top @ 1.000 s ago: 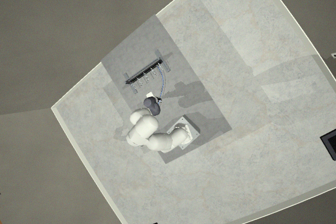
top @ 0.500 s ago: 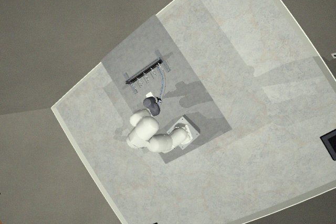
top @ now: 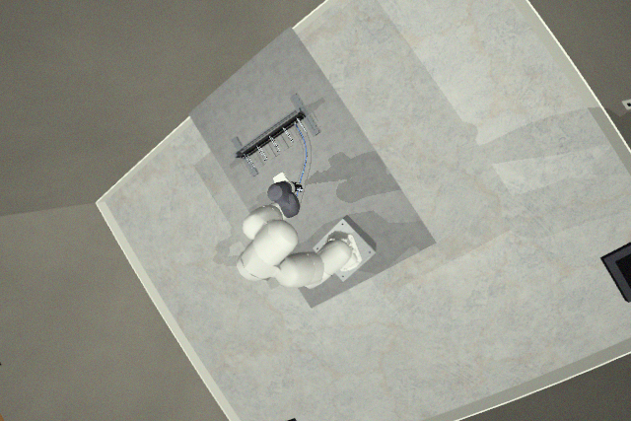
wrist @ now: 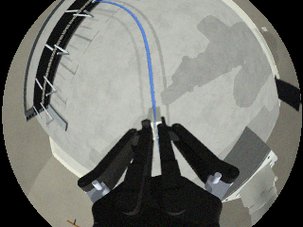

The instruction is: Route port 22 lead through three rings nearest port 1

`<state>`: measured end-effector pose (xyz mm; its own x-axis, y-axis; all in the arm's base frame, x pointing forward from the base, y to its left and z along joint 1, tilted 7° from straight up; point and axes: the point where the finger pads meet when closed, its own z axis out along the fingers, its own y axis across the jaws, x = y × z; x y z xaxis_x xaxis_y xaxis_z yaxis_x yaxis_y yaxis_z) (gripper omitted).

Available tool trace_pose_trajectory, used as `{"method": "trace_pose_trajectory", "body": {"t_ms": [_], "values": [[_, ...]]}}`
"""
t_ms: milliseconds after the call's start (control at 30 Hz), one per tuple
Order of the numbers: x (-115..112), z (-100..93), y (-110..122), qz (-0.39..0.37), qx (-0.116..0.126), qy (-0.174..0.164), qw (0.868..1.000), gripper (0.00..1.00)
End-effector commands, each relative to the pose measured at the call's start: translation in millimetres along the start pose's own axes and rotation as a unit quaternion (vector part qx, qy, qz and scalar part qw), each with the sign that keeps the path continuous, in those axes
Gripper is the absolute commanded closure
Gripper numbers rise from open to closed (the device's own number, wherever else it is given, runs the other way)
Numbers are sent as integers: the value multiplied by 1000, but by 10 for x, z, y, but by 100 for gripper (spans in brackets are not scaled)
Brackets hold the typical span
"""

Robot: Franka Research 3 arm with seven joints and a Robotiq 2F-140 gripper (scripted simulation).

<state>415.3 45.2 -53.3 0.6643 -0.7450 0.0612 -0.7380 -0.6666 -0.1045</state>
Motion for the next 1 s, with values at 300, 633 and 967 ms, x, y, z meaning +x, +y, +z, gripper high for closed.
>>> {"method": "trace_pose_trajectory", "body": {"t_ms": [300,633,967], "values": [[470,-766,-1720,179,8,6,984,100],[757,-1217,-2739,270,22,15,962,100],[779,-1261,-2835,374,0,-2,927,100]]}}
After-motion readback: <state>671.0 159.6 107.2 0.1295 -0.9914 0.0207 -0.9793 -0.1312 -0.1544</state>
